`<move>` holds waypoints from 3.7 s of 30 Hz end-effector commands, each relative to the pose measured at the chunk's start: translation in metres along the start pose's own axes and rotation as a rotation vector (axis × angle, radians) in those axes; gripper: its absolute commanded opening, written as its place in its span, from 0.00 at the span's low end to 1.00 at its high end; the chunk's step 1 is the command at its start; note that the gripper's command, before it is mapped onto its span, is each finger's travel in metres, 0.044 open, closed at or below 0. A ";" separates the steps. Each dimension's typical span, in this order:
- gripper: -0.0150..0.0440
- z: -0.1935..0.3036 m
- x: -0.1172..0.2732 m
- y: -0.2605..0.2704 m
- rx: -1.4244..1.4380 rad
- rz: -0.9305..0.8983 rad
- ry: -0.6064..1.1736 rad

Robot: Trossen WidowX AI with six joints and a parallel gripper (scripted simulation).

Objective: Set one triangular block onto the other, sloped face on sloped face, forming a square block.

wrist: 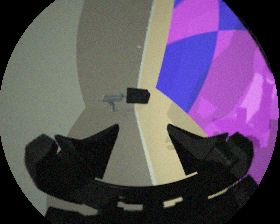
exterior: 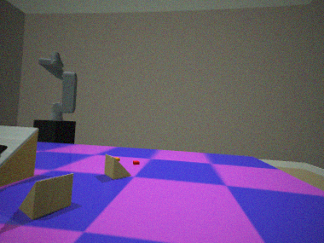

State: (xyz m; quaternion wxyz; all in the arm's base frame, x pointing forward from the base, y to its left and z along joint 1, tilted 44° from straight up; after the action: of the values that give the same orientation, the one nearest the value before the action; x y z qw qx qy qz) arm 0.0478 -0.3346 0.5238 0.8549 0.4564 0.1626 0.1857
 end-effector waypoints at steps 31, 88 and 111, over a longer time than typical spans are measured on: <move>1.00 -0.002 0.297 -0.128 0.340 0.594 0.908; 1.00 -0.580 0.513 -0.150 1.696 0.644 1.441; 1.00 -0.580 0.508 -0.180 1.692 0.647 1.452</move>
State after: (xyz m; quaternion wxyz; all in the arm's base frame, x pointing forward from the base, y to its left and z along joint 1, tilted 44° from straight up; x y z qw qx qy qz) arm 0.2656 0.2330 0.0157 -0.1048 0.6881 0.5589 0.4507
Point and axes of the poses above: the point midway between the two fingers, 35 mm back from their tips, its own x axis back along the fingers, its own y axis across the jaws, z = x × y, the point moved 10 cm from there along x, back along the fingers, and after that the axes turned 5 degrees about x, right-handed, at the moved point
